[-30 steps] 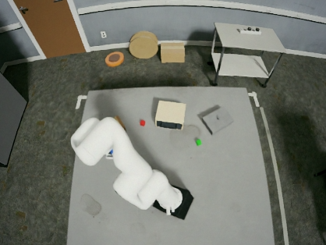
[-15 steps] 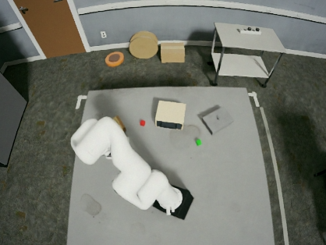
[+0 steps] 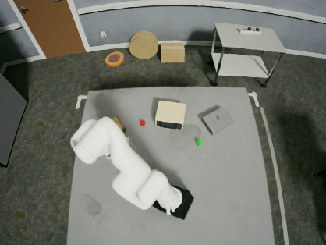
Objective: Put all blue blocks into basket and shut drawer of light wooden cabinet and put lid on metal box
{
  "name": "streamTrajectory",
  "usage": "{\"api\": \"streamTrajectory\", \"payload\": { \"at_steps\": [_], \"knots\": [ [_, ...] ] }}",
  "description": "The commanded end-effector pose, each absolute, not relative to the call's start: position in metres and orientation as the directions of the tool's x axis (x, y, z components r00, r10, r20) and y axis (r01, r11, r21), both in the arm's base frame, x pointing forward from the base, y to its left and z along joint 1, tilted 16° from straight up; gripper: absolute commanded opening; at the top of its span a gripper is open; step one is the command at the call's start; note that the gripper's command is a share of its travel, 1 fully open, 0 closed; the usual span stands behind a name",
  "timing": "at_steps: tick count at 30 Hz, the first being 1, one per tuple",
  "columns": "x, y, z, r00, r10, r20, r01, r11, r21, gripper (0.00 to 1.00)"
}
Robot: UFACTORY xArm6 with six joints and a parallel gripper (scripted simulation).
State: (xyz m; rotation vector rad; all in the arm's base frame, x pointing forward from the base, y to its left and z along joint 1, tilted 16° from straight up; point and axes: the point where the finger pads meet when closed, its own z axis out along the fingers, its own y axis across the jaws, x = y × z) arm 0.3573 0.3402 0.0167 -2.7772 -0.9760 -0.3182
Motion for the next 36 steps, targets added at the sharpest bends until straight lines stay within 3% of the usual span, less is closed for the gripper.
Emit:
{"api": "streamTrajectory", "payload": {
  "at_steps": [1, 20, 21, 36],
  "knots": [
    [0.3583, 0.3412, 0.0169, 0.761, 0.593, 0.263, 0.633, -0.768, -0.099, 0.00],
    [0.3584, 0.3413, 0.0165, 0.761, 0.593, 0.263, 0.633, -0.768, -0.099, 0.00],
    [0.3584, 0.3413, 0.0165, 0.761, 0.593, 0.263, 0.633, -0.768, -0.099, 0.46],
    [0.3584, 0.3413, 0.0165, 0.761, 0.593, 0.263, 0.633, -0.768, -0.099, 0.46]
  ]
}}
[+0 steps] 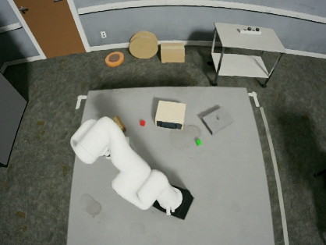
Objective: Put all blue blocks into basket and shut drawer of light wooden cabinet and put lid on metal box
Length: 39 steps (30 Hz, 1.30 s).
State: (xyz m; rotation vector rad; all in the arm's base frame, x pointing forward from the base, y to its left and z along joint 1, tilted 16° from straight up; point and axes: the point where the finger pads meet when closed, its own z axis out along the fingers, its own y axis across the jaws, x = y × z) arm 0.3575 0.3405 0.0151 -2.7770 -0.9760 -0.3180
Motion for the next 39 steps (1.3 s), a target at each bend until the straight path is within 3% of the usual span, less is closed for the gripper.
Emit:
{"api": "streamTrajectory", "payload": {
  "at_steps": [1, 39],
  "knots": [
    [0.358, 0.341, 0.017, 0.761, 0.593, 0.263, 0.633, -0.768, -0.099, 0.46],
    [0.355, 0.335, 0.042, 0.761, 0.593, 0.263, 0.633, -0.768, -0.099, 0.46]
  ]
}}
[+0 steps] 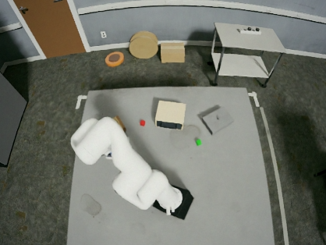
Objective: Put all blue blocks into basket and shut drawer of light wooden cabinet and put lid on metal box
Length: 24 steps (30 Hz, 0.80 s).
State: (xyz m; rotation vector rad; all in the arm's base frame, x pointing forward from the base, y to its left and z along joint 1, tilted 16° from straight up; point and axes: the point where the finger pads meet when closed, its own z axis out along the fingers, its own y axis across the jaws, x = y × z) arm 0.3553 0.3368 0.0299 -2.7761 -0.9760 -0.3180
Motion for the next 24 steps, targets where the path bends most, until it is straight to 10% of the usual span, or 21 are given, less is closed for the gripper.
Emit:
{"api": "streamTrajectory", "payload": {
  "at_steps": [1, 24],
  "knots": [
    [0.354, 0.334, 0.046, 0.761, 0.593, 0.263, 0.633, -0.768, -0.099, 0.46],
    [0.342, 0.313, 0.129, 0.761, 0.593, 0.263, 0.633, -0.768, -0.099, 0.46]
  ]
}}
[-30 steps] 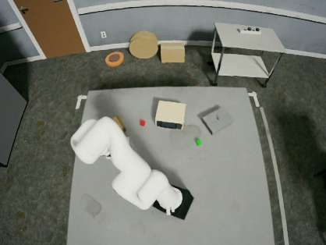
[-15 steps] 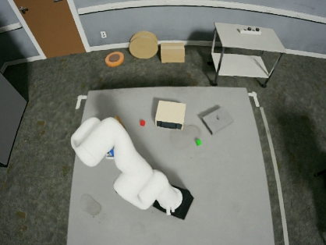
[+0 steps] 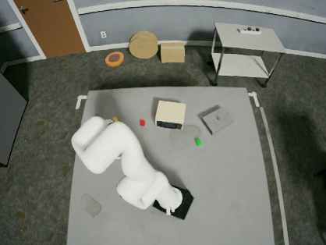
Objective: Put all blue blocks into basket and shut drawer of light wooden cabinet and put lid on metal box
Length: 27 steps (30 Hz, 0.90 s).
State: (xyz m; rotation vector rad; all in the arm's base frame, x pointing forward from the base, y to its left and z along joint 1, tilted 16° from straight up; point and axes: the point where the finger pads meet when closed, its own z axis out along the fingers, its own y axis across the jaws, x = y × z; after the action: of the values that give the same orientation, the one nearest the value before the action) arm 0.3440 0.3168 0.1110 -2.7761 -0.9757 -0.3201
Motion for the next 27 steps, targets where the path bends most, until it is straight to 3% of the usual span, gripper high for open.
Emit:
{"api": "streamTrajectory", "payload": {
  "at_steps": [1, 27],
  "knots": [
    [0.341, 0.312, 0.133, 0.761, 0.593, 0.263, 0.633, -0.768, -0.099, 0.46],
    [0.338, 0.301, 0.166, 0.758, 0.598, 0.262, 0.637, -0.765, -0.097, 0.46]
  ]
}}
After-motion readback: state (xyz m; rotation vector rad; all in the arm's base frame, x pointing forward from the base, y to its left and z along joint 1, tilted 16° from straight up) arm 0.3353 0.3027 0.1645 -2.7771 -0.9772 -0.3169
